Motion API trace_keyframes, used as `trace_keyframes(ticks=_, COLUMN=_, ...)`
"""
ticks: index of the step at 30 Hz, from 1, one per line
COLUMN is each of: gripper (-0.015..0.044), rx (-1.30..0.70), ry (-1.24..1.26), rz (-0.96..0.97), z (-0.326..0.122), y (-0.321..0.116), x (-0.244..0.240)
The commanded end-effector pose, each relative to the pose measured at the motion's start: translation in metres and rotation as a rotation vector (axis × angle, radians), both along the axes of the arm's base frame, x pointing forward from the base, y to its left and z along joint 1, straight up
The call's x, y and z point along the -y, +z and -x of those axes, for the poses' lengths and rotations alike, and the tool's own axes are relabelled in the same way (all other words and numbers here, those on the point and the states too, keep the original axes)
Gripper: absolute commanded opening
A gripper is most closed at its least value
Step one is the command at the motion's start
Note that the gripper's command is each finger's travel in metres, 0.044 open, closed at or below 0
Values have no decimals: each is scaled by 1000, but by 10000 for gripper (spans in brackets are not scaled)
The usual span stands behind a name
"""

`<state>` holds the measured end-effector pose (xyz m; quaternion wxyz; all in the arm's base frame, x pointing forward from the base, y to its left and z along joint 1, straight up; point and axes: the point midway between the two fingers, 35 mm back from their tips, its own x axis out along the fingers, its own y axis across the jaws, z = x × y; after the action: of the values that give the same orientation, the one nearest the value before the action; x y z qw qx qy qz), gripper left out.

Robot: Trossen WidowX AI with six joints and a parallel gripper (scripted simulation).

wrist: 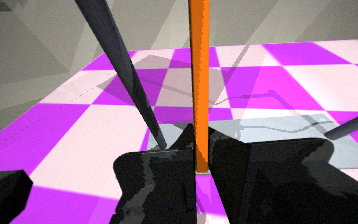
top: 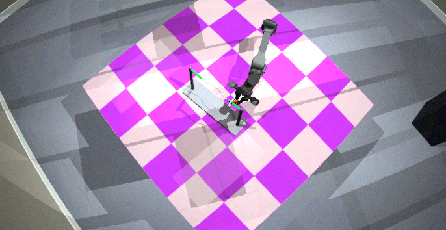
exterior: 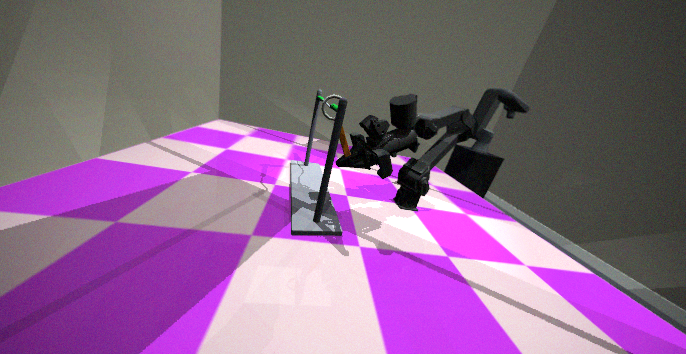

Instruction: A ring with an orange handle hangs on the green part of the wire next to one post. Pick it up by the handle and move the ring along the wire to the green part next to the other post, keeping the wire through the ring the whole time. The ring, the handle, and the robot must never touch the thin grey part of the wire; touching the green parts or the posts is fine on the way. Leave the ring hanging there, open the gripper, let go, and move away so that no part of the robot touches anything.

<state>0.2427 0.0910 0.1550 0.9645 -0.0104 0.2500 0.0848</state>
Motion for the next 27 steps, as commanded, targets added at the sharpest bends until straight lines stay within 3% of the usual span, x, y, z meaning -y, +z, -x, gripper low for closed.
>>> trace_keyframes(ticks=1, gripper=-150, rx=-2, ry=-3, rz=-1, z=0, y=-7, x=-1)
trace_keyframes(ticks=27, gripper=-150, rx=-2, ry=-3, rz=-1, z=0, y=-14, x=-1)
